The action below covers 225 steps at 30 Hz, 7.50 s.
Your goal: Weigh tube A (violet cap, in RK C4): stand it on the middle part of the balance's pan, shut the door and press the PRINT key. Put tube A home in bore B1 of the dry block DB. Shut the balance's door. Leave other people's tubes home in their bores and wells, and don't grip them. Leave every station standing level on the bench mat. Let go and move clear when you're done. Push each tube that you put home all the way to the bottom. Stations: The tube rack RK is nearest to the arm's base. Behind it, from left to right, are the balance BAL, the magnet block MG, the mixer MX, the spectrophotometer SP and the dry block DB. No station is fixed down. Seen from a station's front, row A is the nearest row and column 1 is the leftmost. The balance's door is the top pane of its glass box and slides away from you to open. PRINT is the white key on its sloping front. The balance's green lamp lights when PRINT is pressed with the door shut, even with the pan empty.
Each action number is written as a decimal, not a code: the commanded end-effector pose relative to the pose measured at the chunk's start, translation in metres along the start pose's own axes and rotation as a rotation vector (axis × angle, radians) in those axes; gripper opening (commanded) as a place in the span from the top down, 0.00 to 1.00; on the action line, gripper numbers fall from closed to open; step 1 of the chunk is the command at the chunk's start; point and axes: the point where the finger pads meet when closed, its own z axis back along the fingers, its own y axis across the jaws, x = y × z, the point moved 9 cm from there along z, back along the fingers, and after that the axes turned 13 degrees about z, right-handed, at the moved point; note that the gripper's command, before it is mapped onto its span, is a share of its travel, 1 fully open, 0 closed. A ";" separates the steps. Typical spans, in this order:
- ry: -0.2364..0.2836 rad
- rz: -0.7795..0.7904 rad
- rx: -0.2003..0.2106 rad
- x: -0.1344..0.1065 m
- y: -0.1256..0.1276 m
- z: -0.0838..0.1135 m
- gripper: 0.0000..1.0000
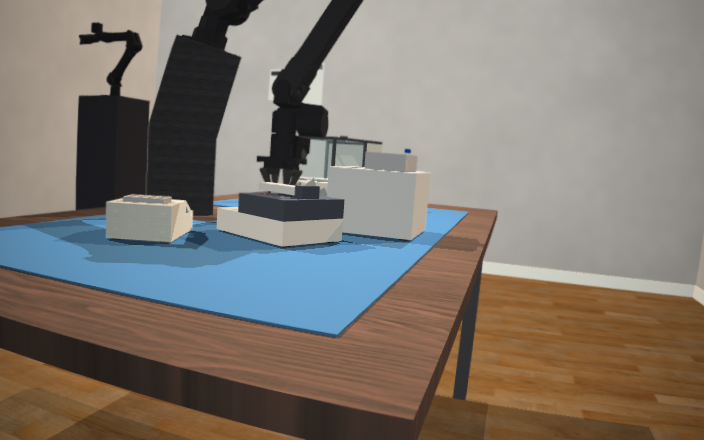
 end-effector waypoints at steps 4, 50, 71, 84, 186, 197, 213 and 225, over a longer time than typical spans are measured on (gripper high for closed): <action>0.002 -0.008 -0.001 0.002 0.001 -0.005 0.64; 0.001 -0.005 0.005 0.001 0.003 -0.001 0.64; 0.001 -0.005 0.005 0.001 0.003 -0.001 0.91; 0.001 -0.005 0.005 0.001 0.003 -0.001 0.91; 0.001 -0.005 0.004 0.001 0.004 0.024 0.91; 0.001 -0.005 0.004 0.001 0.004 0.024 0.91; -0.001 -0.001 0.013 0.001 0.007 0.032 0.91; 0.000 -0.007 0.011 -0.001 0.007 0.051 0.91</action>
